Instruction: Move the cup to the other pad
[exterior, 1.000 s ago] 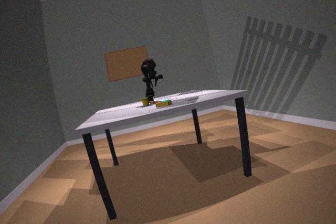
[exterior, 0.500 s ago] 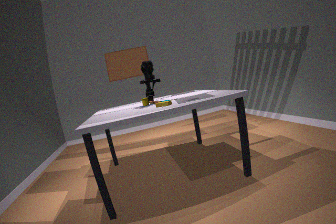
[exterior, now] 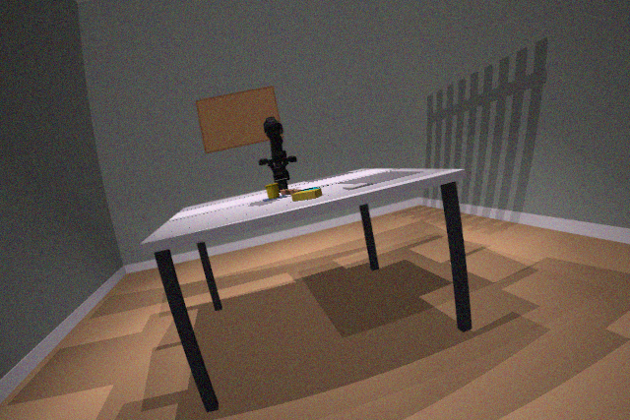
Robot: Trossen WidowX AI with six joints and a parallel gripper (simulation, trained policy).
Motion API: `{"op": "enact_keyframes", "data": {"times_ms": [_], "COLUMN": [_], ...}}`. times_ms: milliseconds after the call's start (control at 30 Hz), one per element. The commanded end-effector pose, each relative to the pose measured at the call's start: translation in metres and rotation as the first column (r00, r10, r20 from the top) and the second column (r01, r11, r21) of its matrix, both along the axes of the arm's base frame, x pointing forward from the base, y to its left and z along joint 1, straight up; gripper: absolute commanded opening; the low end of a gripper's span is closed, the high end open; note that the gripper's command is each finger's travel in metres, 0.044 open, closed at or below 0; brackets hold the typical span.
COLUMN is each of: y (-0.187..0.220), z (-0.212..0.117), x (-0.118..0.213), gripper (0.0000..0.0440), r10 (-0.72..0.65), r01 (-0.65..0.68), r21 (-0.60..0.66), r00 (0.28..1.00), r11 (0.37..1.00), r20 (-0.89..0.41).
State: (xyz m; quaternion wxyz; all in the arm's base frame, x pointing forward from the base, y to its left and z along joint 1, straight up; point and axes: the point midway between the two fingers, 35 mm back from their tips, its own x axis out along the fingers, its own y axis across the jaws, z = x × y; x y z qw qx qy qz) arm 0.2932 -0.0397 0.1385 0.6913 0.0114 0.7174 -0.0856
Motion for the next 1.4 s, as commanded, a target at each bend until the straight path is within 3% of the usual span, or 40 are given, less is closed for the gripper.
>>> {"op": "enact_keyframes", "data": {"times_ms": [0, 633, 900, 1367], "y": [-0.008, -0.023, -0.027, -0.024], "z": [-0.011, -0.072, -0.082, -0.055], "x": [-0.002, -0.009, -0.013, -0.018], "gripper": [0.0164, 0.0185, 0.0005, 0.0009], "r10": [0.007, 0.138, 0.248, 0.357], "r01": [-0.007, -0.134, -0.242, -0.349], "r21": [-0.002, 0.045, 0.062, 0.089], "r00": [1.0, 0.986, 0.963, 0.93], "r11": [1.0, 0.99, 0.968, 0.933], "r20": [-0.022, -0.093, -0.11, -0.09]}}
